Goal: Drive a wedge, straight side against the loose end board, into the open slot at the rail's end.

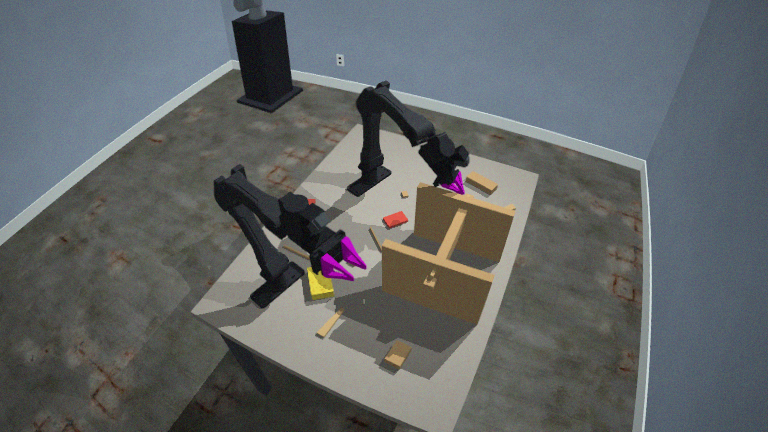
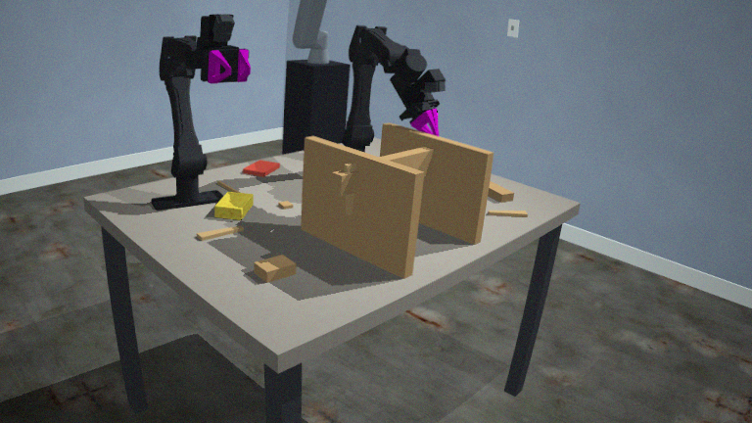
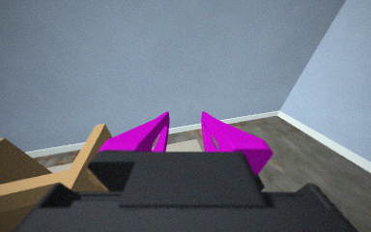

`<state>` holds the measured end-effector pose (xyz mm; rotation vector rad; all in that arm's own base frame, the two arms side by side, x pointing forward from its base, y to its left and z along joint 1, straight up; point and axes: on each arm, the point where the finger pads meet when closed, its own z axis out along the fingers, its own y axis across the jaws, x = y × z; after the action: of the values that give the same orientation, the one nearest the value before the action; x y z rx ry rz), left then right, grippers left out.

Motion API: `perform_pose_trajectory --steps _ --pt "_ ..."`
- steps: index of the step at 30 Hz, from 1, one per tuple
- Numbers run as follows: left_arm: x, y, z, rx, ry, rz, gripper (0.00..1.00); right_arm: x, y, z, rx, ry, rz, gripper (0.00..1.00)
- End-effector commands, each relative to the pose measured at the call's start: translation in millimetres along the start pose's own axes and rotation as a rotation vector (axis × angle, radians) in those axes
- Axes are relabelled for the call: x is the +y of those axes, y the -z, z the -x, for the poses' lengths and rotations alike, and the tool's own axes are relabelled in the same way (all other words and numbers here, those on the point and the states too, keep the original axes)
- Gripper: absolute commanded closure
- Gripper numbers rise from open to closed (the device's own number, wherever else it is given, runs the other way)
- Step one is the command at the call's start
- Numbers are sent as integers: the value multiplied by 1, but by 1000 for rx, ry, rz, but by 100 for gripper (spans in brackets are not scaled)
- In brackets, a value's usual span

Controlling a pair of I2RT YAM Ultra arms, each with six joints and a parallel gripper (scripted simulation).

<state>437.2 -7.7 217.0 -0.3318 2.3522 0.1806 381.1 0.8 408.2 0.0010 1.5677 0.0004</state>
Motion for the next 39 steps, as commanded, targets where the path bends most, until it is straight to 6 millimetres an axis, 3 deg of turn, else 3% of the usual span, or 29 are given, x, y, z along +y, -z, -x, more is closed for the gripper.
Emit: perform_pose_trajectory --steps 1,9,10,15,29,32,34,39 --pt "3 14 14 -32 4 1 100 3 2 16 -27 4 5 59" --pt "2 12 13 -21 0 4 100 3 2 16 -27 4 5 59" --pt "-3 29 18 -49 12 -17 100 3 2 16 -27 4 5 59" --pt "-1 34 16 -40 12 -11 100 3 2 16 -27 4 5 59" --pt "0 84 15 -48 17 -15 100 3 2 16 -27 4 5 59" --pt "-1 82 13 -36 12 -10 100 3 2 16 -27 4 5 59" --pt "1 95 15 -51 19 -16 100 3 2 16 -27 4 5 59" --pt "1 104 14 -48 18 -16 100 3 2 16 -27 4 5 59"
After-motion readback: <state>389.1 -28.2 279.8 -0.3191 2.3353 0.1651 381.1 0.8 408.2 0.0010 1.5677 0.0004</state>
